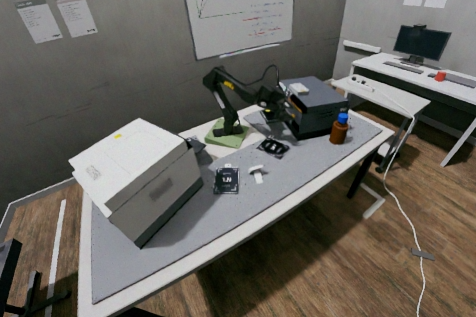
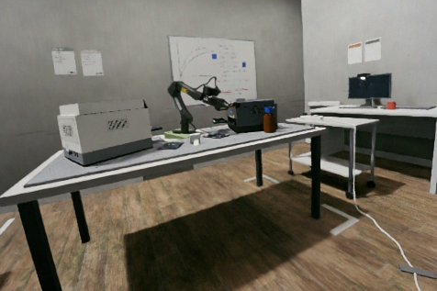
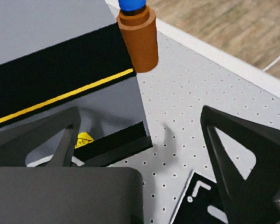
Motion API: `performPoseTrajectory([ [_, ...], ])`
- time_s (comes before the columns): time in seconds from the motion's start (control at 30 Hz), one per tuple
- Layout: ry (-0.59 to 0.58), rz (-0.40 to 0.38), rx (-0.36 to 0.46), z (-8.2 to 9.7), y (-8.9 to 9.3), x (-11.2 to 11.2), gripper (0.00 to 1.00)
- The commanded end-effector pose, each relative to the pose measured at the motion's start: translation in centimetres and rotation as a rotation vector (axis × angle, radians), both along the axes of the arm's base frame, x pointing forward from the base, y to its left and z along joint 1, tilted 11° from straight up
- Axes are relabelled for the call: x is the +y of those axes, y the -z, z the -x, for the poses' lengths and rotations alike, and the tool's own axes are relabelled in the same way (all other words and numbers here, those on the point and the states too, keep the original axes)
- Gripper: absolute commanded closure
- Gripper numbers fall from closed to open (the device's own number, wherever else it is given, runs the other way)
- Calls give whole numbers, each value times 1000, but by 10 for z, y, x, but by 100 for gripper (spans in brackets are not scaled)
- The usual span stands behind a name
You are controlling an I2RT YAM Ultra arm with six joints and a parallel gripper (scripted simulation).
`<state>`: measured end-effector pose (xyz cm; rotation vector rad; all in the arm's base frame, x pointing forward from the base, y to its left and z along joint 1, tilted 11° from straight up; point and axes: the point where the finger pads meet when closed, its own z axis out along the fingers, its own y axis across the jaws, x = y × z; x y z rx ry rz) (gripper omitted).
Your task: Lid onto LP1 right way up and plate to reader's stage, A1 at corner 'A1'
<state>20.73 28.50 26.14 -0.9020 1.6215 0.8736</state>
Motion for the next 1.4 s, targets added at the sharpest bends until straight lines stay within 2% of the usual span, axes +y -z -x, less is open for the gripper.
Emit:
performPoseTrajectory([
  [0.0, 47, -7, 119, -5, -10, 3, 0],
  [0.07, 67, -6, 168, -5, -10, 3, 0],
  [0.1, 87, -6, 192, -11, -10, 1, 0],
  [0.2, 111, -4, 265, -9, -10, 3, 0],
  [0.27, 111, -4, 265, -9, -10, 3, 0],
  [0.3, 142, -6, 289, -17, -10, -2, 0],
  [0.37, 146, -2, 336, -11, -10, 2, 0],
  [0.4, 179, -5, 360, -19, -11, -4, 0],
  [0.47, 184, 0, 406, -14, -11, 1, 0],
  [0.53, 224, -2, 453, -19, -11, -4, 0],
  [0.77, 311, 4, 609, -17, -11, -4, 0],
  [0.83, 311, 4, 609, -17, -11, -4, 0],
  [0.87, 340, 1, 631, -20, -9, -10, 0],
  [1.2, 493, 19, 838, -15, -6, -13, 0],
  [1.37, 563, 51, 912, -9, 8, -17, 0],
])
